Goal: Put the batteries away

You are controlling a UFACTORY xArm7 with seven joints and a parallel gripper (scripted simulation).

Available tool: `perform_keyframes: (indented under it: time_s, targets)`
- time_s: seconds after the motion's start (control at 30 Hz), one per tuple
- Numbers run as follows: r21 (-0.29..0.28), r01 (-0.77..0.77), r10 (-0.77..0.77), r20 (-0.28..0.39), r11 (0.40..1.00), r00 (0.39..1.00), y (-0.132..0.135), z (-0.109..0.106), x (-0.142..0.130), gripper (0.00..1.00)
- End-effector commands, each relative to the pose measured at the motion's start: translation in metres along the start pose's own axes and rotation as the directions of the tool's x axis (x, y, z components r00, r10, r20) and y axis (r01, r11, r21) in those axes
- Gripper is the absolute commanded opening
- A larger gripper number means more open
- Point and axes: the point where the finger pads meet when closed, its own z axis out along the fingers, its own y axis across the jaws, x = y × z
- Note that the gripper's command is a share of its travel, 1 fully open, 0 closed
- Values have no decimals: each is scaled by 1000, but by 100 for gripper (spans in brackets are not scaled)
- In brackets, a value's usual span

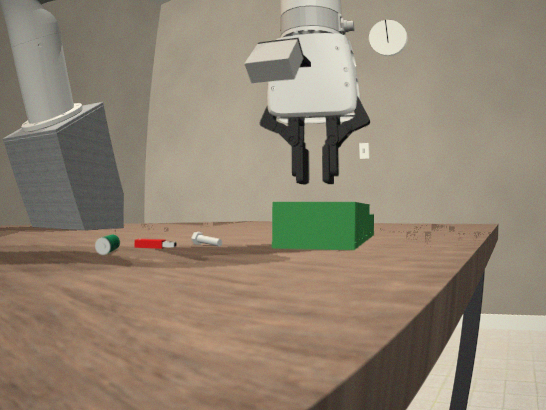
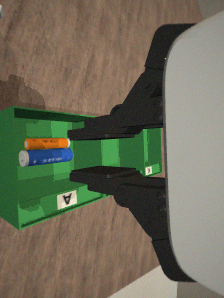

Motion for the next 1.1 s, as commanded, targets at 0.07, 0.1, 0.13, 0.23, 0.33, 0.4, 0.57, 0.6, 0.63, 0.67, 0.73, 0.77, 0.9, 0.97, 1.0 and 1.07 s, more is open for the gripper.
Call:
perform_keyframes:
  time_s: [0.07,0.1,0.13,0.23,0.33,0.4,0.57,0.6,0.63,0.67,0.73,0.77,0.9,0.97,1.0,1.07]
  targets:
    - [2,0,0,1,1000,1000,-1,-3,0,23]
    - [2,50,-50,1,999,999,5,-4,6,28]
    - [2,100,-100,0,995,995,10,-4,13,28]
    - [2,207,-207,0,978,978,26,-5,32,28]
    - [2,290,-290,-1,957,957,31,-5,38,28]
    - [-1,325,-325,-5,946,946,42,-5,51,28]
    - [1,462,-462,-2,887,887,69,-7,83,28]
    - [1,472,-472,-1,881,881,74,-7,90,28]
    - [1,472,-472,-1,881,881,80,-7,96,28]
    - [1,472,-472,-1,881,881,85,-8,102,28]
    - [1,472,-472,-1,881,881,96,-8,115,28]
    - [1,472,-472,-1,881,881,101,-8,122,28]
    - [1,472,-472,-1,882,882,112,-9,134,28]
    - [0,472,-472,-1,882,882,123,-9,147,28]
    - [0,472,-472,-1,882,882,128,-10,154,28]
    - [0,472,-472,-1,882,882,139,-10,167,28]
